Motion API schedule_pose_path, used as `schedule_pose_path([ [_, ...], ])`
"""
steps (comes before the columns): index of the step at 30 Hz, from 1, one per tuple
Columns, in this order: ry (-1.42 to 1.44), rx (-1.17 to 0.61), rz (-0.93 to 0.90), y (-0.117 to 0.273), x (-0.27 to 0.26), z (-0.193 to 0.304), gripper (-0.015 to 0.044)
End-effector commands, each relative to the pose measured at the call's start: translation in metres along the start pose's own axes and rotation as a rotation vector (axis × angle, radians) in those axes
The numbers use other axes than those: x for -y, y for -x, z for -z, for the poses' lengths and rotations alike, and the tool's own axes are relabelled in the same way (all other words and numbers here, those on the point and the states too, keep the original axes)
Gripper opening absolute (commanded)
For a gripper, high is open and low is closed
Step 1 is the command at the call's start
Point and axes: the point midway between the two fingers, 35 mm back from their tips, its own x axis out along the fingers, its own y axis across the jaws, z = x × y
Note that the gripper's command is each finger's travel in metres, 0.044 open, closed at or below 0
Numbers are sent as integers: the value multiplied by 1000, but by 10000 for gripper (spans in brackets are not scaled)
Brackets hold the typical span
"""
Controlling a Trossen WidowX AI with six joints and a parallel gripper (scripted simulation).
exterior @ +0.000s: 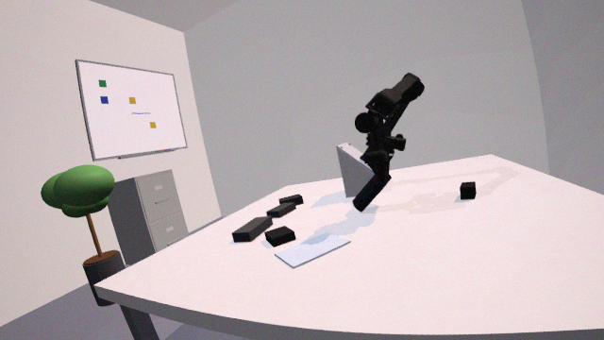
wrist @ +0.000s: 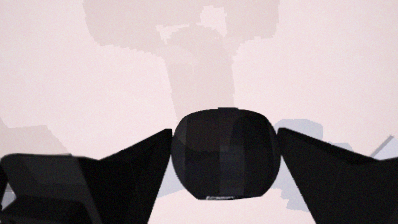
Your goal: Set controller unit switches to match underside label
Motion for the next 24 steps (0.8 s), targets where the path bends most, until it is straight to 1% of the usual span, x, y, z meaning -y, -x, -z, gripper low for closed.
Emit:
schedule_pose_path([
  [1, -12, -10, -9, -4, -3, 1, 338],
  [24, -12, -9, -9, -18, -3, -11, 338],
])
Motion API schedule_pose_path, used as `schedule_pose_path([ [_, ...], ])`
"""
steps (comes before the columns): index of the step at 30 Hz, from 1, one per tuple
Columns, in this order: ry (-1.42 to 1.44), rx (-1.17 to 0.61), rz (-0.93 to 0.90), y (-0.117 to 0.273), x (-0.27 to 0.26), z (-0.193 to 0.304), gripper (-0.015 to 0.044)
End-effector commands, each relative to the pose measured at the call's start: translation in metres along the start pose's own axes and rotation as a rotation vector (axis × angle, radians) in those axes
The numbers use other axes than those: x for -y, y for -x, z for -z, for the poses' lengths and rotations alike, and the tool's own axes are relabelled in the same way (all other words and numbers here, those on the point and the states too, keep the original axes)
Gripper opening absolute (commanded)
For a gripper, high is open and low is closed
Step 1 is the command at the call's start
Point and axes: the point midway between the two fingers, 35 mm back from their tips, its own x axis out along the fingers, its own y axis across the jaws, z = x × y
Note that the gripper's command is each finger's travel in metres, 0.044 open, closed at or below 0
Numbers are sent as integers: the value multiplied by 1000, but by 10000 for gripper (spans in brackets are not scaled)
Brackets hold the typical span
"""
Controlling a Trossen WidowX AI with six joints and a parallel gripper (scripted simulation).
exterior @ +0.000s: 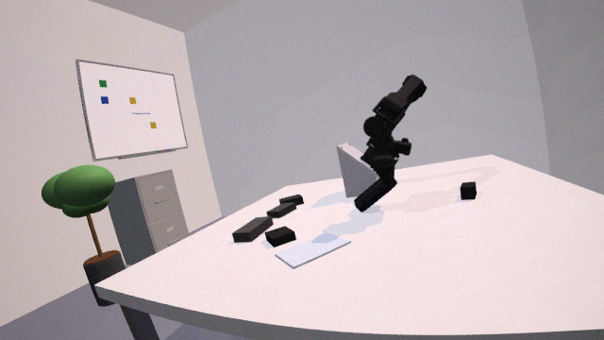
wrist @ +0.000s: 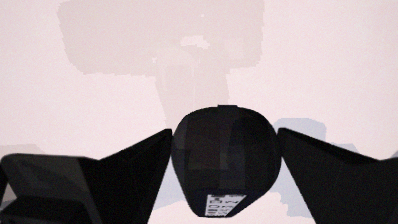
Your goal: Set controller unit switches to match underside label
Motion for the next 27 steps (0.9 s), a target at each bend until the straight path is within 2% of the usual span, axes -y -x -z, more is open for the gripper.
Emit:
schedule_pose_path([
  [1, -15, -12, -7, -4, -3, 3, 338],
  [27, -15, -10, -7, -22, -3, -8, 338],
])
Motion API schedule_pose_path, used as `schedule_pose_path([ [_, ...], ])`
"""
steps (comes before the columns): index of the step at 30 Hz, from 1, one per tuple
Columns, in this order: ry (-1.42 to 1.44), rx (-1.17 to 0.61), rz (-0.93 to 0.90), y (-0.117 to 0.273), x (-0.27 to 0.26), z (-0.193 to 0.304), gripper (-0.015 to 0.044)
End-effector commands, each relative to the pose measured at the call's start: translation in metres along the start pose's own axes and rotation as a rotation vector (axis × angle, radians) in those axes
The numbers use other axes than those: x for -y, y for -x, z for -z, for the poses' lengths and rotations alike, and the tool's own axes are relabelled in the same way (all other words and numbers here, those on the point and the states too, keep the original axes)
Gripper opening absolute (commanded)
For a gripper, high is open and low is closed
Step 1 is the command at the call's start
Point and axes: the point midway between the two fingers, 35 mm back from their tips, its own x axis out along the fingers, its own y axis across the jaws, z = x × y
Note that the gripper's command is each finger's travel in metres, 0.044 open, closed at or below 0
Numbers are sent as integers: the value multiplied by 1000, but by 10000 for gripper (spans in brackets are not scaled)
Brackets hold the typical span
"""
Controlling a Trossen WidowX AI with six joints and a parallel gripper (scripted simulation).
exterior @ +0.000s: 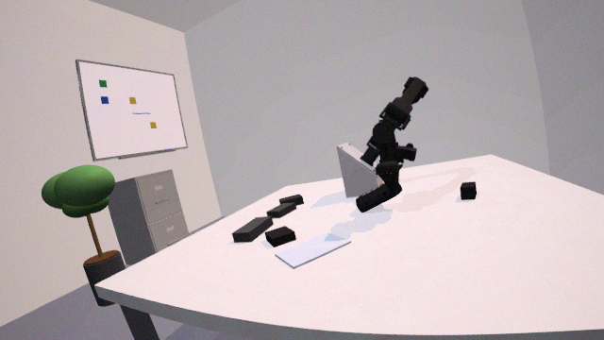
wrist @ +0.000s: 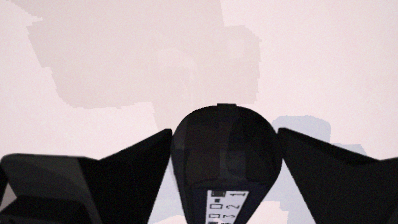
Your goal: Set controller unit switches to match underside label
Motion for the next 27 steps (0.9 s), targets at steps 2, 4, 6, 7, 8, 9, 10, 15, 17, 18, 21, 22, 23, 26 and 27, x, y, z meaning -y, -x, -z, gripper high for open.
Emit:
schedule_pose_path([
  [2, -18, -12, -4, -4, -3, 3, 338],
  [4, -18, -12, -4, -5, -3, 3, 338],
  [6, -18, -12, -4, -7, -3, 2, 338],
  [7, -18, -12, -4, -8, -3, 2, 338],
  [8, -18, -12, -4, -8, -3, 1, 338],
  [9, -18, -12, -4, -9, -3, 1, 338],
  [10, -18, -12, -4, -10, -3, 1, 338],
  [15, -18, -12, -4, -13, -3, -1, 338],
  [17, -18, -11, -4, -15, -3, -2, 338],
  [18, -18, -11, -4, -16, -3, -2, 338],
  [21, -18, -11, -4, -18, -3, -3, 338],
  [22, -18, -11, -4, -19, -3, -3, 338],
  [23, -18, -11, -4, -19, -3, -3, 338],
  [26, -18, -11, -4, -22, -3, -4, 338],
  [27, -18, -11, -4, -23, -3, -4, 338],
])
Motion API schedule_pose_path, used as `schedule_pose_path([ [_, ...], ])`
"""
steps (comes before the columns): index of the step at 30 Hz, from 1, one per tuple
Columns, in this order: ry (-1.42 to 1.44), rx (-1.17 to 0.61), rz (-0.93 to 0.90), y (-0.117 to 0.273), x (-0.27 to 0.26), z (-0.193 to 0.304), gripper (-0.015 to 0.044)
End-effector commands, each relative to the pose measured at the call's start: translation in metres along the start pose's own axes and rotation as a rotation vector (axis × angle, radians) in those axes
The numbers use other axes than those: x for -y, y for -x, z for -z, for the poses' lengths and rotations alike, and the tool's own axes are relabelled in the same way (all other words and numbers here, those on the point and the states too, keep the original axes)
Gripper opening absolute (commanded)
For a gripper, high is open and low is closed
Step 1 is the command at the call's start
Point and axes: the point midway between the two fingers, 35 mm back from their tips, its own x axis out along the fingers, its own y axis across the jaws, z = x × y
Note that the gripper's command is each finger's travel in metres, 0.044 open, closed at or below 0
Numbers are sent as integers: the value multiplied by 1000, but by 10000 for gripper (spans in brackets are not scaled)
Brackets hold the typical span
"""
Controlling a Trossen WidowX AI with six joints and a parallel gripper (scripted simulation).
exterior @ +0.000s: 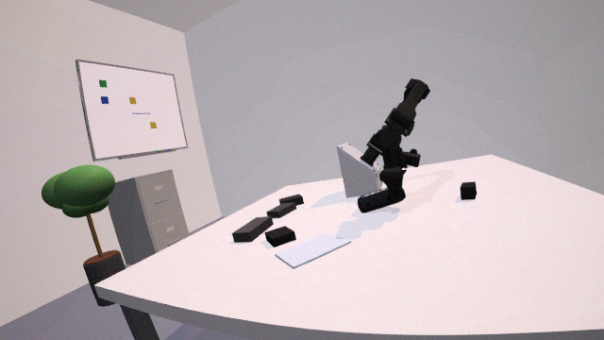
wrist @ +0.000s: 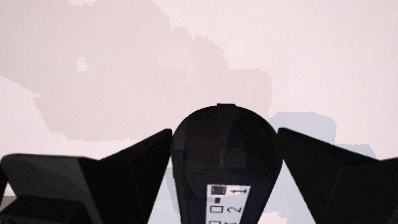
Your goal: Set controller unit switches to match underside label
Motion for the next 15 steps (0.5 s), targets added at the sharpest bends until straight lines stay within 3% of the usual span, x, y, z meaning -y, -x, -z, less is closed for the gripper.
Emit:
schedule_pose_path([
  [1, -21, -11, -6, -4, -2, 5, 338],
  [15, -21, -11, -6, -15, -2, 2, 338],
])
